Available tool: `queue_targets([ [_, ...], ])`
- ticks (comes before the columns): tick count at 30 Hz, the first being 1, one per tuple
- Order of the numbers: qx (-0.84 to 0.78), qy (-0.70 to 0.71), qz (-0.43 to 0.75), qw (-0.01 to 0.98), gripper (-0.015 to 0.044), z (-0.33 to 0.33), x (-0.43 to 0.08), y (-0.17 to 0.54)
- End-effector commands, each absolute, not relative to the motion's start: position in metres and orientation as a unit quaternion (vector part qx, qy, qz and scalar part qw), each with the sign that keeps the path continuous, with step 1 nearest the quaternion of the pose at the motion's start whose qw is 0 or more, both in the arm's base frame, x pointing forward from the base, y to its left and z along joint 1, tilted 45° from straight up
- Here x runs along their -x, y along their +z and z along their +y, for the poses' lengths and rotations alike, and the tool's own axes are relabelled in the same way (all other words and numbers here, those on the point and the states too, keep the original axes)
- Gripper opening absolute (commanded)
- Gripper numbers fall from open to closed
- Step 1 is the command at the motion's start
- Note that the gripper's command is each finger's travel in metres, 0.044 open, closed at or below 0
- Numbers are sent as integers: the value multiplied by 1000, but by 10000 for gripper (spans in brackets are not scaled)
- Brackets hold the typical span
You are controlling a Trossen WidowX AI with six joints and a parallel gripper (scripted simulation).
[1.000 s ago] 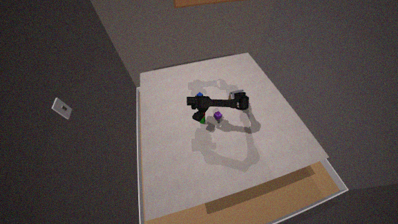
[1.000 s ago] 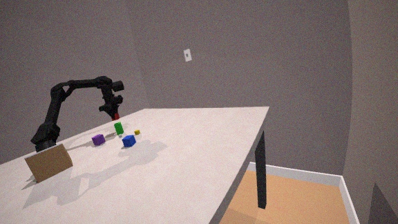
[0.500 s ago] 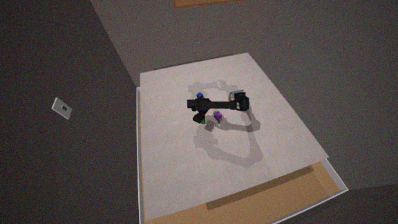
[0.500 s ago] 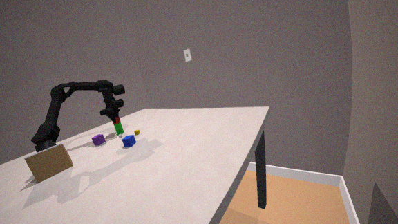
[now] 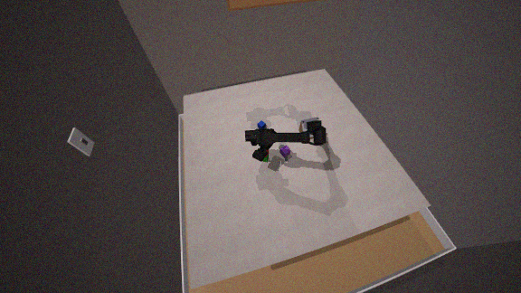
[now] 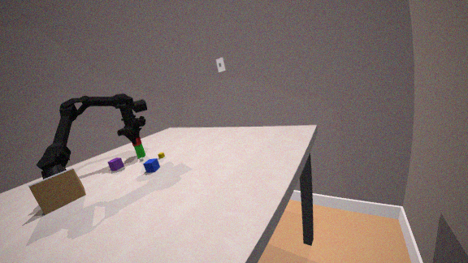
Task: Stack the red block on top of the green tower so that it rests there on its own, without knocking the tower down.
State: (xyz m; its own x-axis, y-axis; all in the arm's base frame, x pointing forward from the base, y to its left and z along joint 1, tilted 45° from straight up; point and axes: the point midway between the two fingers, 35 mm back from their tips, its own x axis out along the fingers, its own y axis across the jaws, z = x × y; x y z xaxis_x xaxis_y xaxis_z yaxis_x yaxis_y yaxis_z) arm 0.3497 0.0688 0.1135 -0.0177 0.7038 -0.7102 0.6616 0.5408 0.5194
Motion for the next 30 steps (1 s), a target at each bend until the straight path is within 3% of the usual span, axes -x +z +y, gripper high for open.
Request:
queue_targets([
  [1,-480,21,713,510,0,70,-349,113],
  [15,-480,21,713,510,0,66,-350,117],
  [30,-479,19,714,510,394,69,-349,114],
])
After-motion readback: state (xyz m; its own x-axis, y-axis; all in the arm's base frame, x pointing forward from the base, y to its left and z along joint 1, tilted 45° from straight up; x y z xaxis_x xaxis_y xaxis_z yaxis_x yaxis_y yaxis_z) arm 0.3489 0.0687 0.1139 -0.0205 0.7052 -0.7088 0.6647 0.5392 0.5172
